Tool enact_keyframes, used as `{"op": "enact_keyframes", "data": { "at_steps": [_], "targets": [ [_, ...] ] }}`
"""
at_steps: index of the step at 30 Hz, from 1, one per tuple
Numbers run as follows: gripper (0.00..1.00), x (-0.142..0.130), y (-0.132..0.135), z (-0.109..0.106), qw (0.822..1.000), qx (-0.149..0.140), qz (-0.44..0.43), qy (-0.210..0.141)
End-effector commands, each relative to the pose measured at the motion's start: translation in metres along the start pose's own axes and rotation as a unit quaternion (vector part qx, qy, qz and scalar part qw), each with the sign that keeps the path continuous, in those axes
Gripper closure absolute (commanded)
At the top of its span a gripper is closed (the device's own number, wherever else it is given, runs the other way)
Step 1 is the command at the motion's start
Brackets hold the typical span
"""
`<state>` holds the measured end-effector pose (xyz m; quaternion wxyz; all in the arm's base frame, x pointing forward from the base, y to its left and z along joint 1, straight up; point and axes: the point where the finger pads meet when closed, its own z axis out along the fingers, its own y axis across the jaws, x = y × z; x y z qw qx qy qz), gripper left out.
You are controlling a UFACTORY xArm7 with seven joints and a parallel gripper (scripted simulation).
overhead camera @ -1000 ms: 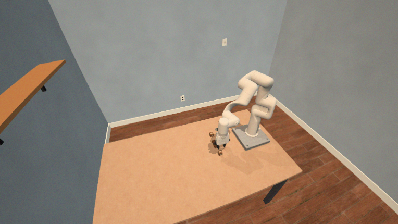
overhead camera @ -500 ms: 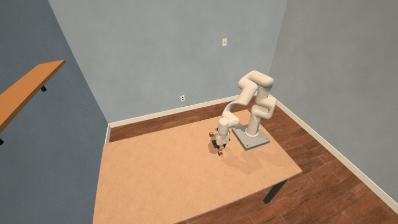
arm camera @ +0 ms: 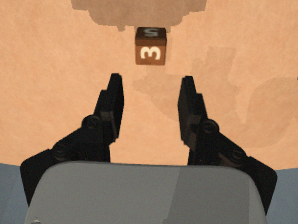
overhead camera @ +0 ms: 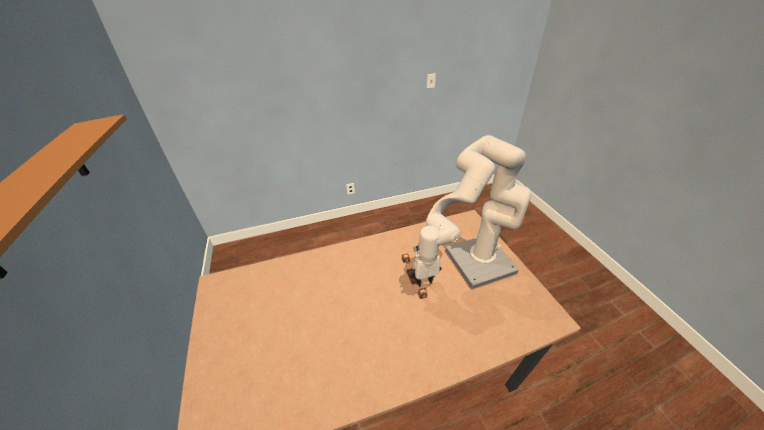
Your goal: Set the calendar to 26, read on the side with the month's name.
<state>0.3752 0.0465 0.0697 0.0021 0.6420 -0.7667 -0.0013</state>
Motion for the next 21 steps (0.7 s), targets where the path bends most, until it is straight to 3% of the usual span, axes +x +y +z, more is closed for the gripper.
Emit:
{"op": "enact_keyframes", "data": {
  "at_steps": [1, 21],
  "targets": [
    [0.51, 0.000, -0.001, 0.001, 1.000, 0.002, 0.000, -0.001],
    [0.51, -0.001, -0.002, 0.023, 1.000, 0.002, 0.000, -0.001]
  ]
}}
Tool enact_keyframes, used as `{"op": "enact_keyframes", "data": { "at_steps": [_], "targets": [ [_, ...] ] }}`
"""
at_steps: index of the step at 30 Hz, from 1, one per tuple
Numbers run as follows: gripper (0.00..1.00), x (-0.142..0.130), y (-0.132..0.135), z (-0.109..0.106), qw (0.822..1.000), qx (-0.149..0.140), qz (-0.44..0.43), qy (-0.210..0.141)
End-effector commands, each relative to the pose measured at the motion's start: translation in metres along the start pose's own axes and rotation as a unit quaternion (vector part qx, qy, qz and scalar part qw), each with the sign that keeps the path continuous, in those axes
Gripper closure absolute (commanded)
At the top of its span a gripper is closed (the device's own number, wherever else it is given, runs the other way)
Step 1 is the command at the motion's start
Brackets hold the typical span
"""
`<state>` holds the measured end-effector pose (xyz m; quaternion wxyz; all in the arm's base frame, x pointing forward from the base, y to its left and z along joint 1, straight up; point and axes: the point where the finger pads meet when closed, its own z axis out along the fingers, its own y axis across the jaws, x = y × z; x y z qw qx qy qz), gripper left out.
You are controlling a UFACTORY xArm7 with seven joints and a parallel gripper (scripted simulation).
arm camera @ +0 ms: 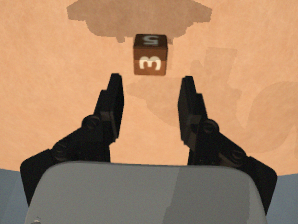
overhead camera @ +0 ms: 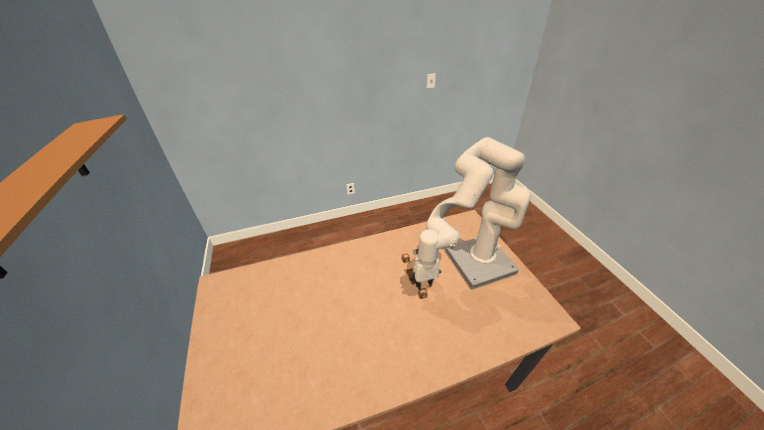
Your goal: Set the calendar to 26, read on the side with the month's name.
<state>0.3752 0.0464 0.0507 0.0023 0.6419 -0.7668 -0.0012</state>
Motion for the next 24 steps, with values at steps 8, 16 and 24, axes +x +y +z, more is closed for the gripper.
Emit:
{"op": "enact_keyframes", "data": {
  "at_steps": [8, 16, 24],
  "targets": [
    [0.51, -0.001, -0.002, 0.014, 1.000, 0.002, 0.000, -0.001],
    [0.51, -0.001, -0.002, 0.024, 1.000, 0.002, 0.000, -0.001],
    [0.51, -0.001, -0.002, 0.029, 1.000, 0.002, 0.000, -0.001]
  ]
}}
